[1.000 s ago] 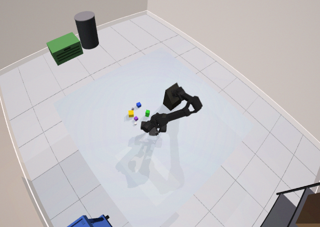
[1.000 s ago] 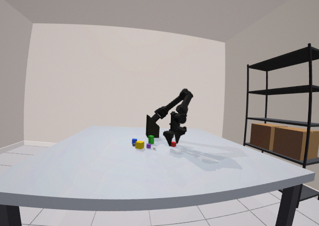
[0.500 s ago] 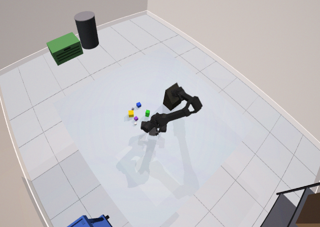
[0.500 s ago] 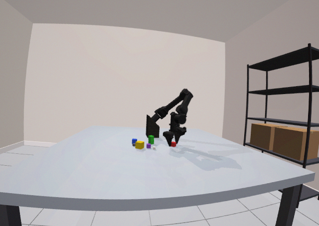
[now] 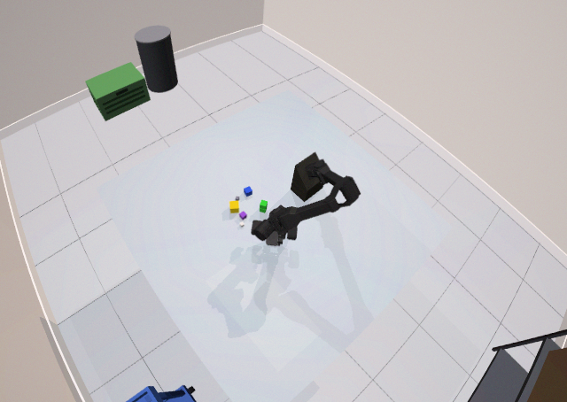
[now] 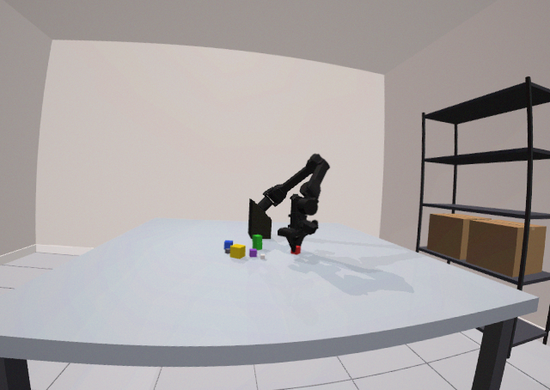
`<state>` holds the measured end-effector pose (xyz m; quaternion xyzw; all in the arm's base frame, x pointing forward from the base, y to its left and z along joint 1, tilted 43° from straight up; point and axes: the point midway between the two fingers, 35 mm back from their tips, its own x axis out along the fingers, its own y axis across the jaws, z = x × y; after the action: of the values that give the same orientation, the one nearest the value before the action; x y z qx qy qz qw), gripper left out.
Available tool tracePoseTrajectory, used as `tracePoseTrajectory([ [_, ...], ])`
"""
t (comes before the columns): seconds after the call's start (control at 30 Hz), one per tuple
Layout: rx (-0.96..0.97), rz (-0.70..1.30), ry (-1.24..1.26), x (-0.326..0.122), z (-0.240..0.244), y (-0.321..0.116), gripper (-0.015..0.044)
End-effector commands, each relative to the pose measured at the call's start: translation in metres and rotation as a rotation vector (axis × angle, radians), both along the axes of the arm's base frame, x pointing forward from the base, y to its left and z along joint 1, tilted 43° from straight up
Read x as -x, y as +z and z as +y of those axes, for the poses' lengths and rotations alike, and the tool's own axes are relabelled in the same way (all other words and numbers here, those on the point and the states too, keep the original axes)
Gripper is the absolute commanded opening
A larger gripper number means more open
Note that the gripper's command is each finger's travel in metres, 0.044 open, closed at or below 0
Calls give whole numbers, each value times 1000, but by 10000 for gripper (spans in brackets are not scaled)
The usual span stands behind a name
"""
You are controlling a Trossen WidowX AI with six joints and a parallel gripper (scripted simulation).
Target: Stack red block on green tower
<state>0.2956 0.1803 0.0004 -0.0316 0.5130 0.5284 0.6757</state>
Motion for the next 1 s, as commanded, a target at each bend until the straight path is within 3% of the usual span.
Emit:
tracePoseTrajectory([
  [0.0,2,2,-2,0,0,0,85],
  [0.07,2,2,-2,0,0,0,72],
  [0.17,2,2,-2,-1,-4,4,0],
  [0.97,6,2,-2,-11,-80,85,0],
])
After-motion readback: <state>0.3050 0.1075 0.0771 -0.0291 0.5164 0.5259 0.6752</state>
